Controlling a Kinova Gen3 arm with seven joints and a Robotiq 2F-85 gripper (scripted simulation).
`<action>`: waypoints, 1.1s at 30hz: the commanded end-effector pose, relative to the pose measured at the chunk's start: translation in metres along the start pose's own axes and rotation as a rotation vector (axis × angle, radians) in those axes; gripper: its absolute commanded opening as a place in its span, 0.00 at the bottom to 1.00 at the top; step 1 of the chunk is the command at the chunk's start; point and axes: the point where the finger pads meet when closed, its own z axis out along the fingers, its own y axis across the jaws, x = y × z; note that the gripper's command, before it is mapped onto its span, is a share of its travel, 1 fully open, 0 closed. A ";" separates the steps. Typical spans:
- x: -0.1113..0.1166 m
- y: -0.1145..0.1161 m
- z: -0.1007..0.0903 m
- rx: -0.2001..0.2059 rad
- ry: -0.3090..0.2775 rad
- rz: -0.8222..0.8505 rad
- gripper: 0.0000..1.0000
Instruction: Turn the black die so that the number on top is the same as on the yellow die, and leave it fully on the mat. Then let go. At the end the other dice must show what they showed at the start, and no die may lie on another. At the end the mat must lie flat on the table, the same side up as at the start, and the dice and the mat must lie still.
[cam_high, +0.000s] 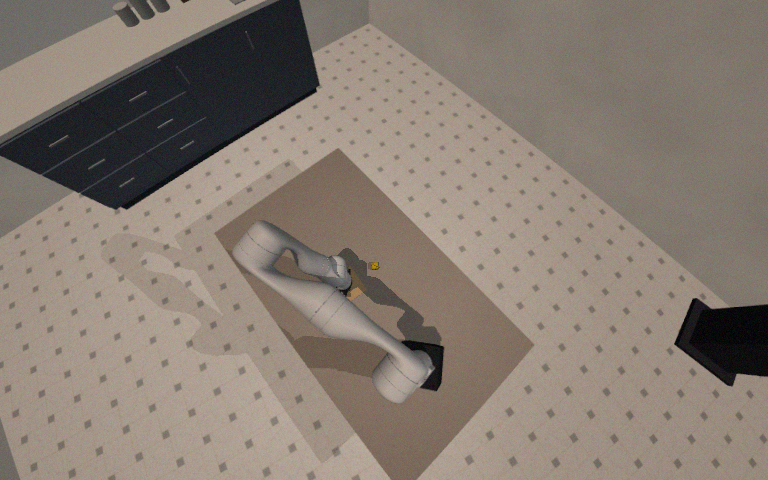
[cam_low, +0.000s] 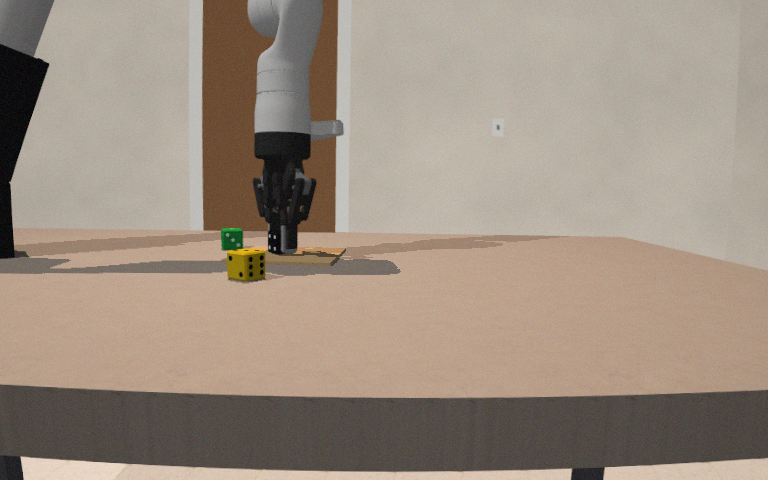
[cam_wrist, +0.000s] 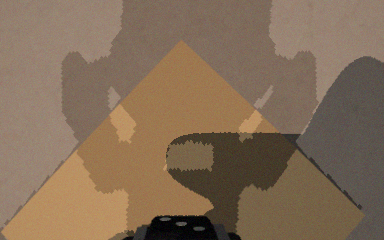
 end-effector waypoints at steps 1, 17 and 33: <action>0.001 0.001 -0.004 -0.002 0.003 0.001 0.26; 0.001 0.001 -0.088 -0.002 0.003 0.001 0.26; 0.002 0.001 -0.097 -0.002 0.003 0.011 0.26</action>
